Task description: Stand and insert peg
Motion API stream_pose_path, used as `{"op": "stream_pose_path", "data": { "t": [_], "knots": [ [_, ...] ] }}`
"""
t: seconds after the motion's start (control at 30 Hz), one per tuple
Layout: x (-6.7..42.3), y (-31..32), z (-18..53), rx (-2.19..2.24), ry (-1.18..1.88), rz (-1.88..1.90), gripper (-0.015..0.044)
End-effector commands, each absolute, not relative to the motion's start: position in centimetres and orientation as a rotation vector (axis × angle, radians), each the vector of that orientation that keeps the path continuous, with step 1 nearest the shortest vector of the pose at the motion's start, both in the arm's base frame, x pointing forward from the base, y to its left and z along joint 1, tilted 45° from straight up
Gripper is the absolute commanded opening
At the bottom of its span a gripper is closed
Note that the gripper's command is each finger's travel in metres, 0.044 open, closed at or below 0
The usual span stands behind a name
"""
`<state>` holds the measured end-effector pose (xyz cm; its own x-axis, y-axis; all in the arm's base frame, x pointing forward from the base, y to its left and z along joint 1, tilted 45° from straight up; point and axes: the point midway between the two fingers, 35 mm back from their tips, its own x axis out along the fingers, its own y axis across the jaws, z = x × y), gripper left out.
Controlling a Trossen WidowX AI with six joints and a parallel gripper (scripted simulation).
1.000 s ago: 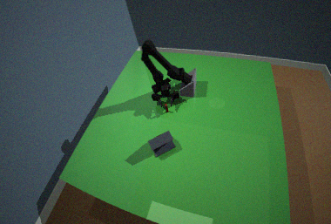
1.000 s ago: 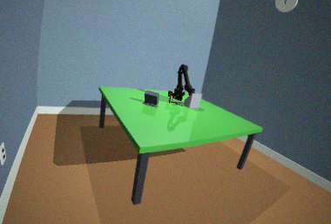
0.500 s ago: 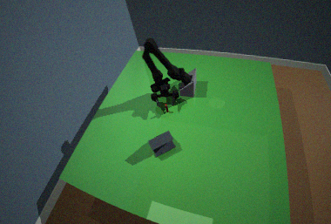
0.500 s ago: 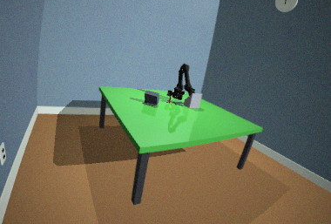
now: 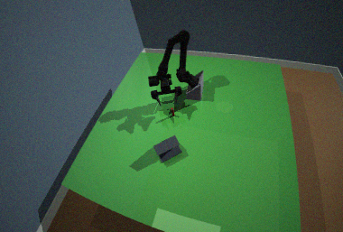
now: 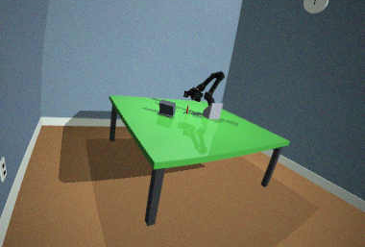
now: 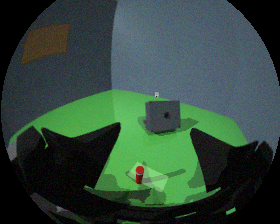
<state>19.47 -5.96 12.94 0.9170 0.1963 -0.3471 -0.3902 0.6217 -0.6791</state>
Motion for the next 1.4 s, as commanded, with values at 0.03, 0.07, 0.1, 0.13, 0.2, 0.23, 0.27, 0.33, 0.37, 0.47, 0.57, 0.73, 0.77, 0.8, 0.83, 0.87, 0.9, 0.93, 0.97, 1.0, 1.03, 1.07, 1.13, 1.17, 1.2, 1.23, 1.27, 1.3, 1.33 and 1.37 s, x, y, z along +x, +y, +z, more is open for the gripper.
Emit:
{"op": "stream_pose_path", "data": {
  "t": [0.03, 0.07, 0.1, 0.13, 0.2, 0.23, 0.27, 0.33, 0.37, 0.47, 0.57, 0.73, 0.77, 0.8, 0.83, 0.87, 0.9, 0.93, 0.97, 1.0, 1.03, 1.07, 1.13, 1.17, 1.2, 1.23, 1.27, 1.3, 1.33, 1.37],
  "knots": [
    [19.0, -3.7, 14.9, -0.833, 0.24, 0.319, 0.044],
    [18.8, -3.2, 15.3, -0.831, 0.234, 0.314, 0.044],
    [18.7, -2.7, 15.6, -0.829, 0.227, 0.308, 0.044],
    [18.4, -2.2, 16.0, -0.827, 0.219, 0.301, 0.044],
    [17.9, -1.3, 16.6, -0.82, 0.2, 0.288, 0.044],
    [17.7, -0.8, 16.9, -0.815, 0.189, 0.281, 0.044],
    [17.4, -0.4, 17.1, -0.811, 0.179, 0.275, 0.044],
    [17.2, -0.1, 17.3, -0.807, 0.171, 0.271, 0.044],
    [17.2, -0.1, 17.3, -0.807, 0.171, 0.271, 0.044],
    [17.3, -0.3, 17.1, -0.768, 0.206, 0.272, 0.044],
    [17.5, -0.6, 16.6, -0.692, 0.278, 0.272, 0.044],
    [17.7, -1.0, 15.6, -0.577, 0.407, 0.27, 0.044],
    [17.7, -1.1, 15.4, -0.556, 0.435, 0.269, 0.044],
    [17.7, -1.2, 15.2, -0.535, 0.463, 0.268, 0.044],
    [17.7, -1.3, 15.0, -0.515, 0.491, 0.266, 0.044],
    [17.7, -1.4, 14.8, -0.496, 0.52, 0.264, 0.044],
    [17.7, -1.5, 14.5, -0.478, 0.549, 0.262, 0.044],
    [17.7, -1.6, 14.3, -0.461, 0.578, 0.259, 0.044],
    [17.7, -1.6, 14.1, -0.444, 0.607, 0.256, 0.044],
    [17.7, -1.7, 13.9, -0.429, 0.637, 0.253, 0.044],
    [17.7, -1.8, 13.7, -0.414, 0.666, 0.249, 0.044],
    [17.7, -1.9, 13.4, -0.399, 0.698, 0.245, 0.044],
    [17.6, -2.1, 13.0, -0.373, 0.762, 0.234, 0.044],
    [17.6, -2.2, 12.7, -0.361, 0.795, 0.228, 0.044],
    [17.6, -2.2, 12.5, -0.351, 0.827, 0.222, 0.044],
    [17.5, -2.3, 12.3, -0.342, 0.859, 0.214, 0.044],
    [17.5, -2.4, 12.1, -0.334, 0.891, 0.207, 0.044],
    [17.5, -2.5, 11.9, -0.327, 0.923, 0.199, 0.044],
    [17.4, -2.6, 11.7, -0.321, 0.954, 0.19, 0.044],
    [17.4, -2.7, 11.5, -0.317, 0.986, 0.181, 0.044]
  ]
}}
